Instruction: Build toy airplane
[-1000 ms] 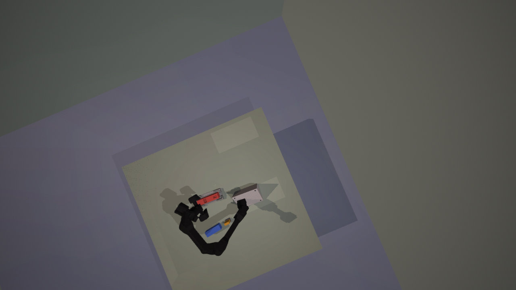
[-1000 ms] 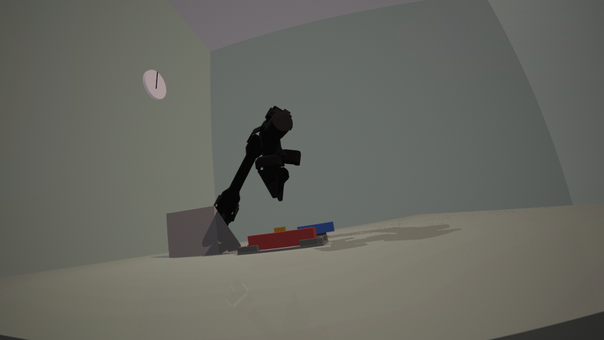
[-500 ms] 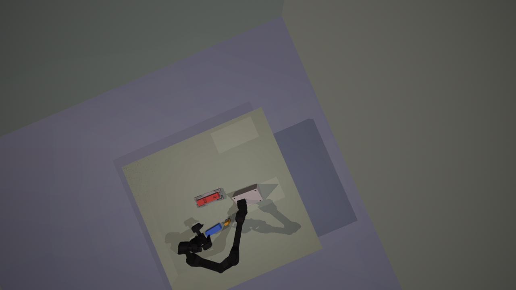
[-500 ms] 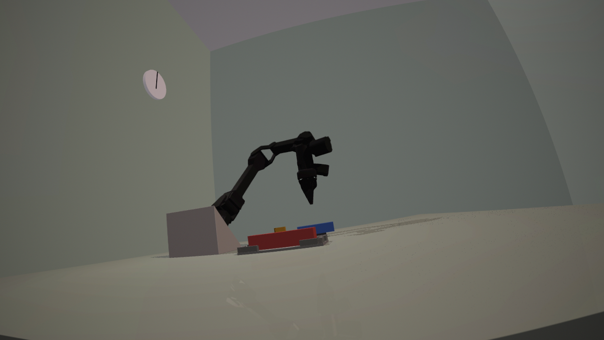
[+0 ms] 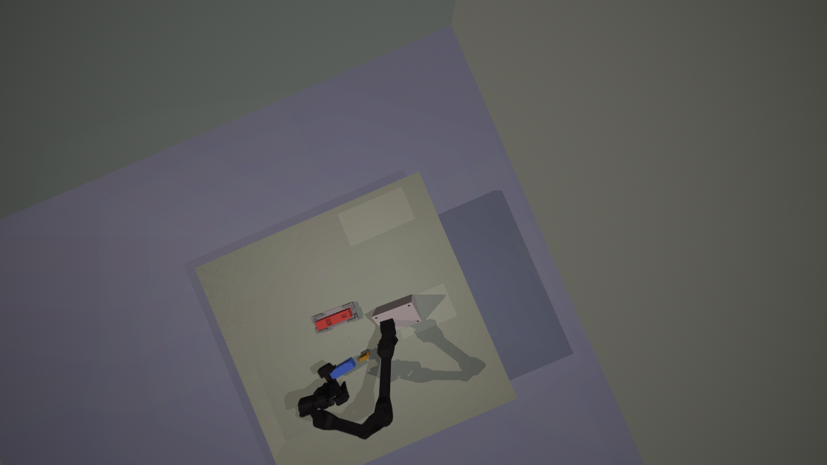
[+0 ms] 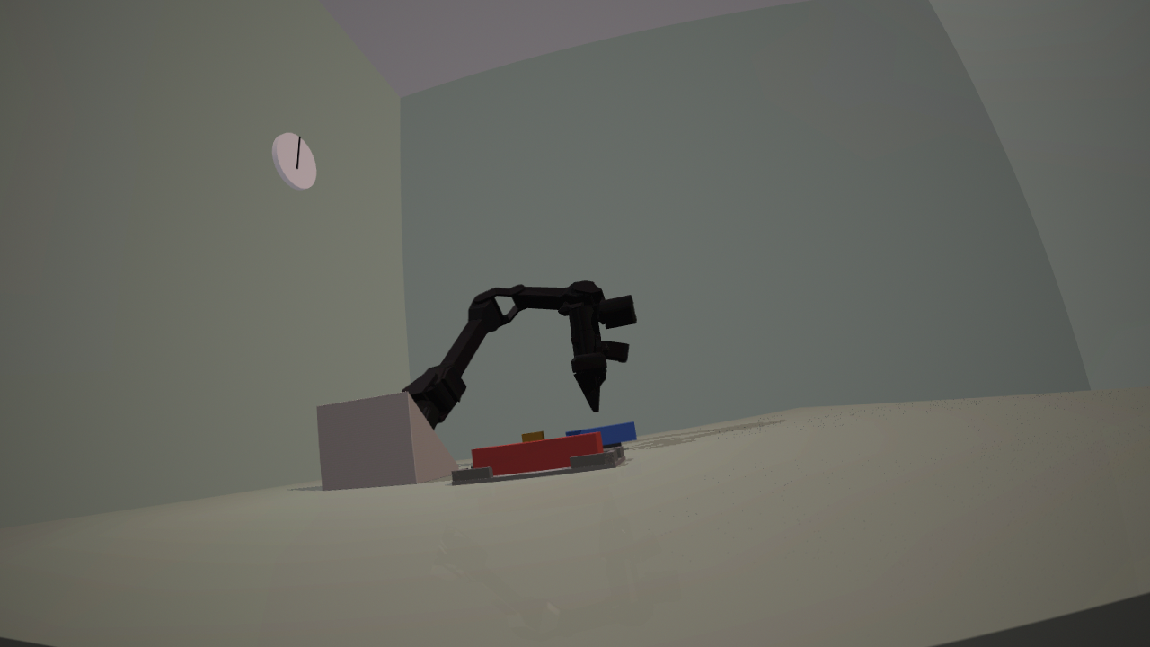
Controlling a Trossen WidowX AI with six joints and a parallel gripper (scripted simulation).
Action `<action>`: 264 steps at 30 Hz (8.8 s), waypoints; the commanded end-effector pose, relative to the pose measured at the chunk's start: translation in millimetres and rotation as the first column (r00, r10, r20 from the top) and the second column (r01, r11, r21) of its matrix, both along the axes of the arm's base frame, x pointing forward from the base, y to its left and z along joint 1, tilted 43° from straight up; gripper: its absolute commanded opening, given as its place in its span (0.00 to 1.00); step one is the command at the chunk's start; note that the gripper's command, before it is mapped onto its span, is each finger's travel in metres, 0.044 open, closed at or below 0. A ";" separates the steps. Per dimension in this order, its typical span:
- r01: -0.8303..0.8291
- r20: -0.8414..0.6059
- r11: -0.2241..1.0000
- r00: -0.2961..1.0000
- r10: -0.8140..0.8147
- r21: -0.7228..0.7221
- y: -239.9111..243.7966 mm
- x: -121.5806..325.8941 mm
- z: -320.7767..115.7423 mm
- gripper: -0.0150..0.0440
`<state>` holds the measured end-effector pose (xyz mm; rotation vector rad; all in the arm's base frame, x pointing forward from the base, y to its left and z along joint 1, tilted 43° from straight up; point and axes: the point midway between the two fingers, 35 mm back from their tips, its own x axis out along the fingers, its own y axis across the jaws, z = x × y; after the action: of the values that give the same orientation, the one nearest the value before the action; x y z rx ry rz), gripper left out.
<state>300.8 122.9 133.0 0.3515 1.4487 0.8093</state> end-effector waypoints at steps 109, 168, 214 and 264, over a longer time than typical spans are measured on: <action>-0.103 0.121 0.995 0.987 0.102 -0.002 -64.1 16.0 27.8 0.25; -0.695 0.646 0.672 0.396 0.653 -0.253 -180.4 18.7 -121.9 0.25; -0.758 0.707 0.546 0.163 0.688 -0.356 -196.6 4.6 -164.3 0.59; -0.763 0.706 0.538 0.155 0.691 -0.359 -177.1 2.4 -184.2 1.00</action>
<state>303.1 -54.0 -51.5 -0.7371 0.5911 1.5789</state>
